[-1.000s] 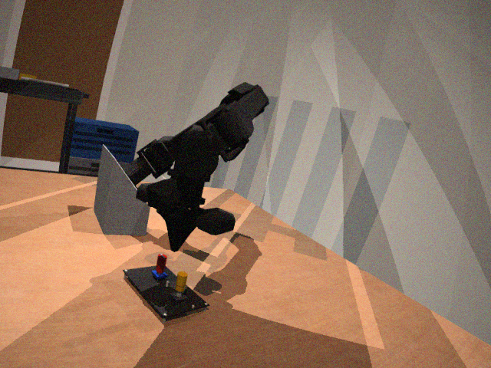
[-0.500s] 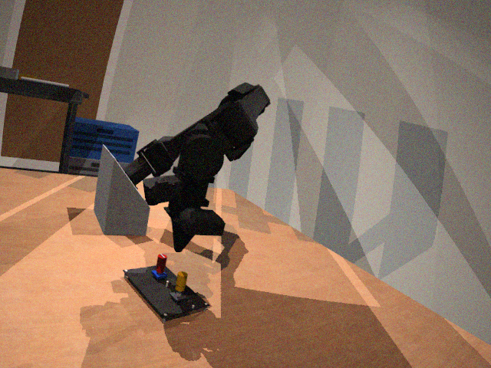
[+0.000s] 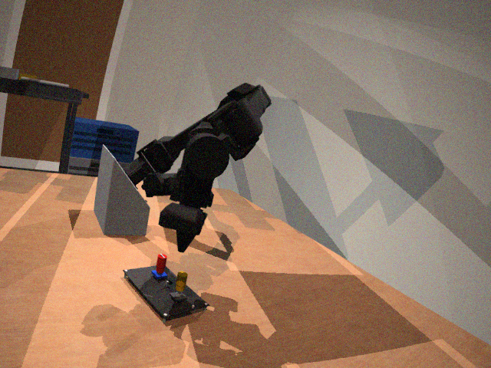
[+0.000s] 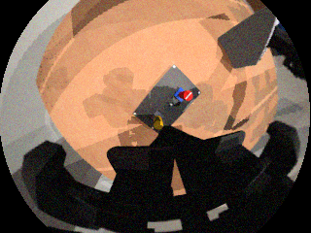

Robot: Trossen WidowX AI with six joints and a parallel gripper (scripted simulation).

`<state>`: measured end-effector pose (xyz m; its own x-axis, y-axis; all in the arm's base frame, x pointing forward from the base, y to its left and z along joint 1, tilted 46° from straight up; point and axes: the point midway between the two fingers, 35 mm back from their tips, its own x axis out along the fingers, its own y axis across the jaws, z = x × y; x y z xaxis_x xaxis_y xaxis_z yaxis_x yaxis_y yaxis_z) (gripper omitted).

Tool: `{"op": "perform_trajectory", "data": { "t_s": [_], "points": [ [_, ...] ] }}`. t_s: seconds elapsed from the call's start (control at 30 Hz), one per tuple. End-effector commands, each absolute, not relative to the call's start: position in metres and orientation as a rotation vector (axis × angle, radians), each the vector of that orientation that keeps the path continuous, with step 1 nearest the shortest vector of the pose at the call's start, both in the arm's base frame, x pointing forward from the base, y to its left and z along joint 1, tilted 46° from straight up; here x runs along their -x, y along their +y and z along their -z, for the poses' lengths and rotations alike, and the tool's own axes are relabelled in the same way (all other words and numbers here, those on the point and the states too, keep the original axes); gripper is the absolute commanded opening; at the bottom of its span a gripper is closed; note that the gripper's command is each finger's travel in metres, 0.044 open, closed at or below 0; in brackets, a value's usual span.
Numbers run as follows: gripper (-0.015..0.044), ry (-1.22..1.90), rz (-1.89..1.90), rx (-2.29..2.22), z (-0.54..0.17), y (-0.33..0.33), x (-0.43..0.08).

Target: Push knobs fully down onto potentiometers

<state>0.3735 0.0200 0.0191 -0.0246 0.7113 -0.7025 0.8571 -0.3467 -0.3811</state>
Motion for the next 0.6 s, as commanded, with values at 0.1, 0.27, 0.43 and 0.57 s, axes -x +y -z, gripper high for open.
{"op": "perform_trajectory", "data": {
  "t_s": [0.1, 0.27, 0.43, 0.57],
  "points": [
    [0.0000, 1.596, 1.590, -2.195, -0.0222, 0.0191, -0.3787],
    [0.0000, 1.513, 1.793, -2.273, -0.0238, 0.0188, -0.3816],
    [0.0000, 1.412, 2.000, -2.340, -0.0254, 0.0185, -0.3846],
    [0.0000, 1.317, 2.169, -2.385, -0.0267, 0.0184, -0.3868]
  ]
}}
